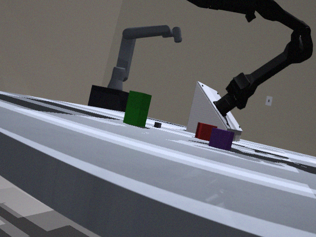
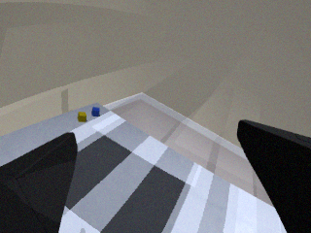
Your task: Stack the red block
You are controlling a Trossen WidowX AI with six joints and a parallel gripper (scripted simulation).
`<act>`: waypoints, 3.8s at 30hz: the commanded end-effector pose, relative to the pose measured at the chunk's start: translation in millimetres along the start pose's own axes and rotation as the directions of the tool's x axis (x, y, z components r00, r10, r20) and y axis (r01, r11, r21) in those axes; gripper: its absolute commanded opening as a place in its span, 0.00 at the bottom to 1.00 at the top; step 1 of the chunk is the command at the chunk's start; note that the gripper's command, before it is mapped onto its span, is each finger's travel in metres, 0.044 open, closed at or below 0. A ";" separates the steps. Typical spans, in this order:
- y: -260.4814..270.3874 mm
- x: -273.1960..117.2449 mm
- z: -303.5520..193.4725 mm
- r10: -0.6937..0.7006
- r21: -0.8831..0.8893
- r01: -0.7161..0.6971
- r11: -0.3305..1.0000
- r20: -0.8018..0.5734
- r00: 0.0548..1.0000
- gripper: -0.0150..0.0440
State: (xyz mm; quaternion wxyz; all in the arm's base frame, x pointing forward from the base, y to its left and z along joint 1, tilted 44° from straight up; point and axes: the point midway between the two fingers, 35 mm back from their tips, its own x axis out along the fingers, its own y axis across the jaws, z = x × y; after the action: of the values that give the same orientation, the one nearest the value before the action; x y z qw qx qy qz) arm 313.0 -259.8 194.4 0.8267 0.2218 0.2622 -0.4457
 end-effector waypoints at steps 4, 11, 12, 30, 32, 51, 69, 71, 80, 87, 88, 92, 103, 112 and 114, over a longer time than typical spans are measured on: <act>17.0 5.8 -78.8 0.114 -0.372 -0.248 0.894 -0.346 0.931 1.00; 27.1 -10.7 -143.7 0.192 -0.492 -0.573 0.656 -0.625 0.757 1.00; 28.3 -14.6 -152.1 0.202 -0.490 -0.618 0.615 -0.659 0.725 1.00; 38.6 -99.1 -238.0 0.364 -0.144 -0.988 -0.052 -0.924 0.116 1.00; 38.7 -99.7 -238.3 0.365 -0.141 -0.988 -0.056 -0.924 0.111 1.00; 57.1 -94.3 -294.0 0.367 -0.140 -0.988 -0.057 -0.924 0.110 1.00; 64.5 -90.4 -310.7 0.366 -0.142 -0.988 -0.056 -0.924 0.112 1.00; 65.7 -90.0 -313.7 0.366 -0.142 -0.988 -0.056 -0.924 0.112 1.00; 70.9 -88.6 -327.1 0.367 -0.141 -0.988 -0.056 -0.924 0.111 1.00; 74.7 -88.3 -337.6 0.368 -0.140 -0.989 -0.057 -0.924 0.109 1.00; 75.2 -88.3 -339.0 0.368 -0.139 -0.989 -0.057 -0.924 0.109 1.00; 75.9 -88.3 -341.2 0.368 -0.139 -0.989 -0.057 -0.923 0.108 1.00; 75.9 -88.3 -341.2 0.368 -0.139 -0.989 -0.057 -0.923 0.108 1.00; 75.8 -88.3 -340.8 0.368 -0.139 -0.989 -0.057 -0.923 0.108 0.73; 75.8 -88.3 -340.8 0.368 -0.139 -0.989 -0.057 -0.923 0.108 0.64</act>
State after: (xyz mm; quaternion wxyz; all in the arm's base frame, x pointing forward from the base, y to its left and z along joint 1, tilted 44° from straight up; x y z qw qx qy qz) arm 256.1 37.5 -0.6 0.7545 0.0611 0.5151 0.4022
